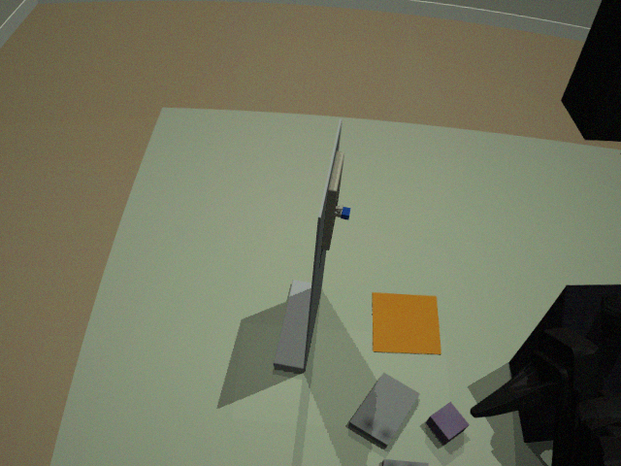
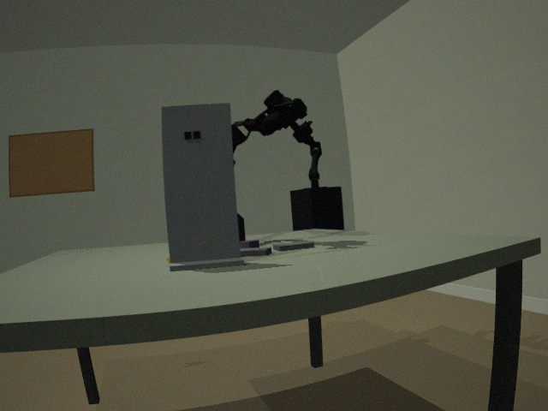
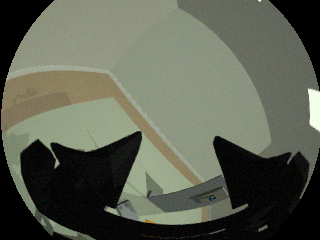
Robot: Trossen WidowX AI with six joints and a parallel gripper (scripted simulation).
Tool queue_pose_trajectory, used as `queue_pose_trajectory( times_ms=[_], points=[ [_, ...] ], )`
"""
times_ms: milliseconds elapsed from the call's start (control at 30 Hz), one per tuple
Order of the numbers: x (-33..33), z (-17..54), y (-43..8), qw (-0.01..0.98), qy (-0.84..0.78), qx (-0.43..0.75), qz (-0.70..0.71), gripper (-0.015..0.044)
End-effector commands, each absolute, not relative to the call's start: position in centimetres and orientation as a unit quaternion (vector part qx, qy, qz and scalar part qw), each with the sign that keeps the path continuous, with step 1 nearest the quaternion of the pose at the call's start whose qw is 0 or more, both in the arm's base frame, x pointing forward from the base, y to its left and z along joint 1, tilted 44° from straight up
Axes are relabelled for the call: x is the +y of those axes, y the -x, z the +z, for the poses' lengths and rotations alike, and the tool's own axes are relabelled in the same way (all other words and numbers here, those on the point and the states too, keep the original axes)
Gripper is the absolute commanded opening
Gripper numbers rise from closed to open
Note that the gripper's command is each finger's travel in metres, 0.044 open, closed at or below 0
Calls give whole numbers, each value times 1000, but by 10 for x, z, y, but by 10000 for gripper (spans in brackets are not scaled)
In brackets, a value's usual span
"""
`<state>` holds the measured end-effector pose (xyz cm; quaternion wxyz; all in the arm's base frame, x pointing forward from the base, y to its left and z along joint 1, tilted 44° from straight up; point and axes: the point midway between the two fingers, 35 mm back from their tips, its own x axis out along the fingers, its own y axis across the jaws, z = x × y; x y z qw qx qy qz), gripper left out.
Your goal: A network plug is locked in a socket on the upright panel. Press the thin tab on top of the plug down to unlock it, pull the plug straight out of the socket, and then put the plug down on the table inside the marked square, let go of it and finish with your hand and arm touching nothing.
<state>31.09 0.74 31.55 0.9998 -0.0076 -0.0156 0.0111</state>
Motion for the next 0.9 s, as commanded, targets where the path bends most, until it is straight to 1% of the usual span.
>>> queue_pose_trajectory(
  times_ms=[0,267,300,600,867],
  points=[
    [7,315,-312,1000,9,-15,11,374],
    [-11,280,-335,998,56,5,-12,164],
    [-14,275,-337,998,62,8,-15,156],
    [-40,229,-354,992,117,36,-40,156],
    [-66,188,-358,983,158,62,-65,156]
  ],
)
